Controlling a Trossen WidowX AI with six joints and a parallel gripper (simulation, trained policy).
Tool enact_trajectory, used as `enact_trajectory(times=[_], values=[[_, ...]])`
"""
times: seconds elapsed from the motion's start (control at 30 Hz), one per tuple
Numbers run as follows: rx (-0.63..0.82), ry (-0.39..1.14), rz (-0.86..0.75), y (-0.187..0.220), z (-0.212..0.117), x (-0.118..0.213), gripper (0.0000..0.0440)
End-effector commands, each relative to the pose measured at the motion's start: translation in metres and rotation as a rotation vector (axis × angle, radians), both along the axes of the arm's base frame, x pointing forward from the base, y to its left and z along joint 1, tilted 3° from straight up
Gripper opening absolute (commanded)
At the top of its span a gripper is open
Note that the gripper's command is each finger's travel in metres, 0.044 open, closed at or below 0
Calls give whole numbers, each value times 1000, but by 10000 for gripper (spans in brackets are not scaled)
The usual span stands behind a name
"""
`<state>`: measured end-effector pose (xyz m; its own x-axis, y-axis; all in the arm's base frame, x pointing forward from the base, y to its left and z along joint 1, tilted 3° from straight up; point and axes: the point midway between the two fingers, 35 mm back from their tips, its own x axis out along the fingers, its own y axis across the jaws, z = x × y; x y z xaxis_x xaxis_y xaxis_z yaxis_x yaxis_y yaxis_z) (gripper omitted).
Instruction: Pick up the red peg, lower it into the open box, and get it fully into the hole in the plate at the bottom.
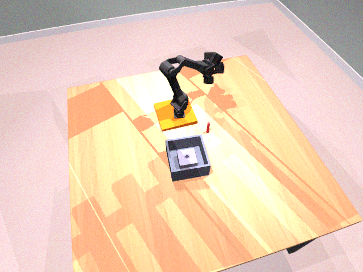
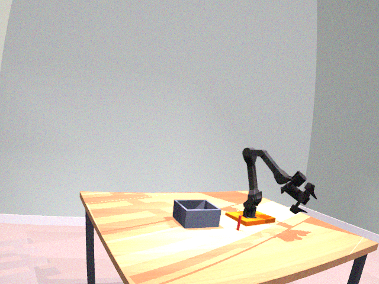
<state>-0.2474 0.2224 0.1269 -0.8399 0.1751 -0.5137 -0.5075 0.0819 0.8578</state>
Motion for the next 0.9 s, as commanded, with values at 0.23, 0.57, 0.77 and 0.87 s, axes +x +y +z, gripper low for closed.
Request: enact_trajectory(times=[0.23, 0.57, 0.77, 0.87], values=[[-139, -105, -314, 40, -9, 64, 440], [-265, -192, -627, 63, -13, 137, 440], [-338, -238, -817, 68, -11, 183, 440], [-375, -259, -912, 68, -9, 205, 440]])
